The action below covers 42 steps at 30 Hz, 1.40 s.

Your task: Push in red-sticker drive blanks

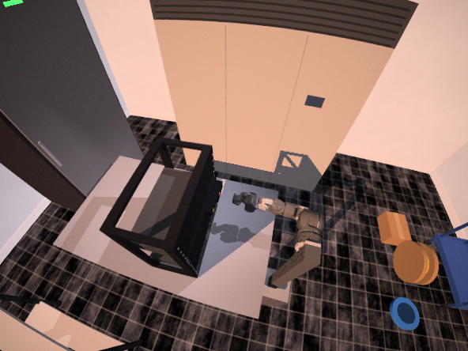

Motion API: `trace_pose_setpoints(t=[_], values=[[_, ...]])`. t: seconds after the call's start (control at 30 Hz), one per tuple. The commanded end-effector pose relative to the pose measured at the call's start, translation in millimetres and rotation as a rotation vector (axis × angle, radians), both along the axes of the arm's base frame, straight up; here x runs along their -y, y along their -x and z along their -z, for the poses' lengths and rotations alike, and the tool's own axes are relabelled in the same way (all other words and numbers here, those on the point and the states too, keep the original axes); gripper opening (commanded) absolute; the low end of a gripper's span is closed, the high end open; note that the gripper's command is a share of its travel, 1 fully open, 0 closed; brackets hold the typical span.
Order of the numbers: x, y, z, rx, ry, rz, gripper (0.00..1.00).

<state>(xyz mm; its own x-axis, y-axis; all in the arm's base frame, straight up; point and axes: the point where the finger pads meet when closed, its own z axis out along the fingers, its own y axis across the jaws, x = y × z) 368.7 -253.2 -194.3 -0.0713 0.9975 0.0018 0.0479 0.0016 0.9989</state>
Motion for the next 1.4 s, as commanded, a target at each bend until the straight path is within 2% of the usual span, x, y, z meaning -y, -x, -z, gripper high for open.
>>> trace_pose_setpoints(t=[0.0, 0.37, 0.47, 0.63, 0.7, 0.9, 1.37], values=[[0.5, -1.0, -6.6, 0.035, -0.008, -0.025, 0.00], [5.4, -4.7, -4.5, 0.035, -0.008, -0.025, 0.00], [4.2, -15.3, -4.5, 0.035, -0.009, -0.025, 0.00], [1.3, -43.2, -4.5, 0.035, -0.009, -0.025, 0.00], [1.3, -43.2, -4.5, 0.035, -0.009, -0.025, 0.00], [-1.0, -65.1, -4.5, 0.036, -0.009, -0.026, 0.00], [-1.5, -66.5, -6.5, 0.041, -0.007, -0.027, 0.00]])
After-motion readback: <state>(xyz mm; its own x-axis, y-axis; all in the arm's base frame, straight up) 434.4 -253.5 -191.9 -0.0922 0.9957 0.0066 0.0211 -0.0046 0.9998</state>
